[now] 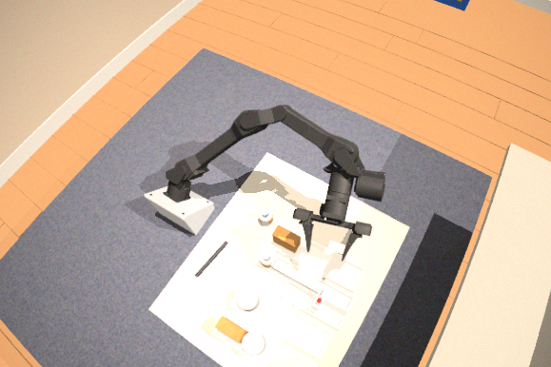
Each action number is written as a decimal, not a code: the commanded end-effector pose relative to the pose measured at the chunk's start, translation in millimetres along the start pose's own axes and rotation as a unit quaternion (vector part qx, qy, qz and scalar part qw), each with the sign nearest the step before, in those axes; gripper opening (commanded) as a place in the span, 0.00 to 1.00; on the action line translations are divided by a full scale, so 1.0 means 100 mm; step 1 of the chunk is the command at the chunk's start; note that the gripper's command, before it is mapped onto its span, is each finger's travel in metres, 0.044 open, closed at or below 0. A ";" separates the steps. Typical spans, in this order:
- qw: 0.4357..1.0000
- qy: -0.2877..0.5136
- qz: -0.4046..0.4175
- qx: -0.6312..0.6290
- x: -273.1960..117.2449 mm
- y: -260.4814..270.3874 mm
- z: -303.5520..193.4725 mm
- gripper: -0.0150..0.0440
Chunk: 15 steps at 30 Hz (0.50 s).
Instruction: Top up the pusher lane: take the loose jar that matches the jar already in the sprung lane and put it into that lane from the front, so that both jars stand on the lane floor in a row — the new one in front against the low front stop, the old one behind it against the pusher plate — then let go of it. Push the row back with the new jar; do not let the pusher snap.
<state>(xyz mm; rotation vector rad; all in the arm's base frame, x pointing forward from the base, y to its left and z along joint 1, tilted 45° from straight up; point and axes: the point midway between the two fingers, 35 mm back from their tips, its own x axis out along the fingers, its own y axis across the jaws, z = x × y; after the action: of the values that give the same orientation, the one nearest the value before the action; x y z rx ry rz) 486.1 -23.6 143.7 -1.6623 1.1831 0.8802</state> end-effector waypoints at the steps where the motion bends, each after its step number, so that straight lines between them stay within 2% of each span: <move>1: 1.000 -0.005 0.002 0.006 0.00 0.02 0.01 0.98; 5: 0.986 -0.092 0.057 0.130 0.05 0.43 0.13 1.00; 8: 0.948 -0.160 0.122 0.247 0.03 0.80 0.26 1.00; 11: 0.885 -0.216 0.198 0.362 -0.04 1.17 0.41 1.00; 15: 0.763 -0.266 0.308 0.502 -0.22 1.62 0.62 1.00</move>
<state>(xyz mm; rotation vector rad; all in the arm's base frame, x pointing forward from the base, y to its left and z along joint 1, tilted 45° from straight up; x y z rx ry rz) 384.1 -4.3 101.5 -0.6956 1.3107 0.8593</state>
